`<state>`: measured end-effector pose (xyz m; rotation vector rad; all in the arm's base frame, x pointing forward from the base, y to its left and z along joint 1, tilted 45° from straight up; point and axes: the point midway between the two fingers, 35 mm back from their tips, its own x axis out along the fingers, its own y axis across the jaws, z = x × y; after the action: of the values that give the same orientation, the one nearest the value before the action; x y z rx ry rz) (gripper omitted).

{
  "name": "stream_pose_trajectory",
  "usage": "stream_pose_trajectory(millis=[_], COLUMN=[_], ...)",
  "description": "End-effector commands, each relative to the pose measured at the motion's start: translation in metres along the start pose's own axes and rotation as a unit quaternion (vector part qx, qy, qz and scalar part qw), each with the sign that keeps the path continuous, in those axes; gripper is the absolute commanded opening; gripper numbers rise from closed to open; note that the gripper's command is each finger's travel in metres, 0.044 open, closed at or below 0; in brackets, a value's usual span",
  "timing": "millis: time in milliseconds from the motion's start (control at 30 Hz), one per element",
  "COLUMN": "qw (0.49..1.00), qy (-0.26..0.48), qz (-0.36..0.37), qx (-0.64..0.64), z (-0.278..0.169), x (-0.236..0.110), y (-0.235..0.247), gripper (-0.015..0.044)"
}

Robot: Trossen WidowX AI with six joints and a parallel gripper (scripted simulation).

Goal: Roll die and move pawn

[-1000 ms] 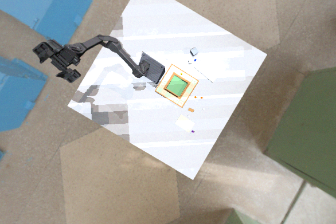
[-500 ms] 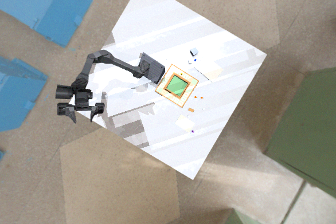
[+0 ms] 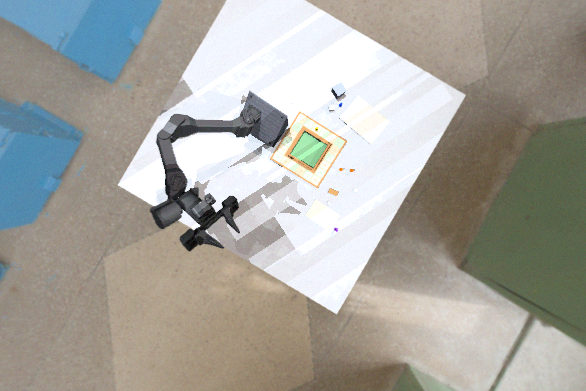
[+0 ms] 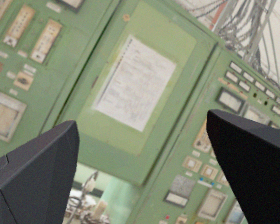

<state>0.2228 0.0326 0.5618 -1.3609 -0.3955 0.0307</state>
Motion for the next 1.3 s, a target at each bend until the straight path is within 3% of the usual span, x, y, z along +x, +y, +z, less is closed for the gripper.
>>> stream_pose_trajectory(millis=[0,333,633,967,1267], qw=[0.996,0.951,0.884,0.779,0.666], qy=[0.017,0.06,0.13,0.274,0.446], qz=[0.067,0.238,0.386,0.5,0.559], qx=[0.06,0.19,0.229,0.262,0.211], z=[-0.016,-0.021,-0.009,0.003,0.012], x=[0.042,0.127,0.154,0.139,0.067], y=[0.044,0.182,0.328,0.478,0.625], gripper=[0.0275,0.0275,0.0275,0.0275,0.0275])
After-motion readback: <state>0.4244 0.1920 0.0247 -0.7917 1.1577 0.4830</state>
